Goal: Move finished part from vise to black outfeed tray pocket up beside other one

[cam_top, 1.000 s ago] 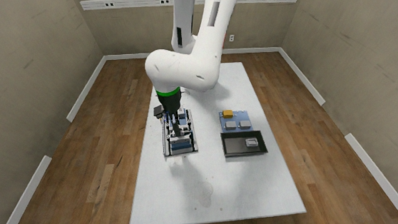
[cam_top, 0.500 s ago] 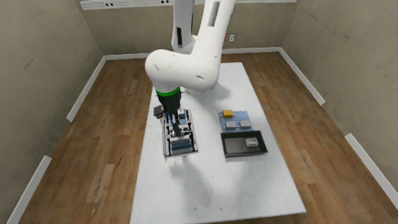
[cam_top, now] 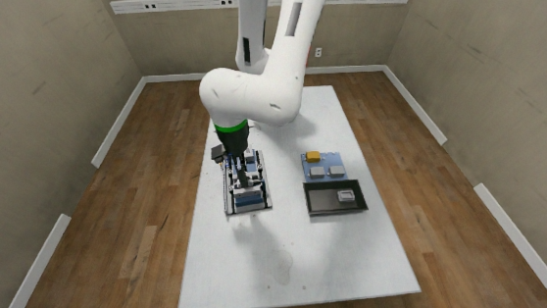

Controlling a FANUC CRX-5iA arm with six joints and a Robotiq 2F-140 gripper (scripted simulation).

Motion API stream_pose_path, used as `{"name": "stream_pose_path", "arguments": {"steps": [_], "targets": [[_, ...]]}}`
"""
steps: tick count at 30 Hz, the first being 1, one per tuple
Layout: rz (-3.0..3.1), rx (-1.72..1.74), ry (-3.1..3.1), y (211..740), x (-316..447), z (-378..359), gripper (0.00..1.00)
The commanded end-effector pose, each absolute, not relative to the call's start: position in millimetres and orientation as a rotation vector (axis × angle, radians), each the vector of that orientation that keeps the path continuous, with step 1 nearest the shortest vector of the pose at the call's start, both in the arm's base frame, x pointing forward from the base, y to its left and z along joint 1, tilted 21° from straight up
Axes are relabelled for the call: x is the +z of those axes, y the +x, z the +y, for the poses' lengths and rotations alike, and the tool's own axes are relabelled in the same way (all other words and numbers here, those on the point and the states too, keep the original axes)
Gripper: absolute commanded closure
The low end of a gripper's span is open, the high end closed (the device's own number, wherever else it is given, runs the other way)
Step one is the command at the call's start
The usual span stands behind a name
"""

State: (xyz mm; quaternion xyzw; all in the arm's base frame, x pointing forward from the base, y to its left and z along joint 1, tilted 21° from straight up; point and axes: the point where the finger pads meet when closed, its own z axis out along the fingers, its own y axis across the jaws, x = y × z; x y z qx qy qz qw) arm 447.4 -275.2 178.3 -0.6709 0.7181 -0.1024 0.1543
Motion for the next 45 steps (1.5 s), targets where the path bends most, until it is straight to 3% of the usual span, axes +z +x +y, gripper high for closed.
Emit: {"name": "stream_pose_path", "arguments": {"steps": [1, 45], "targets": [[2.058, -0.297, -1.922, 448, 179, -276, 0.54], [2.058, -0.297, -1.922, 452, 168, -275, 0.54]]}}
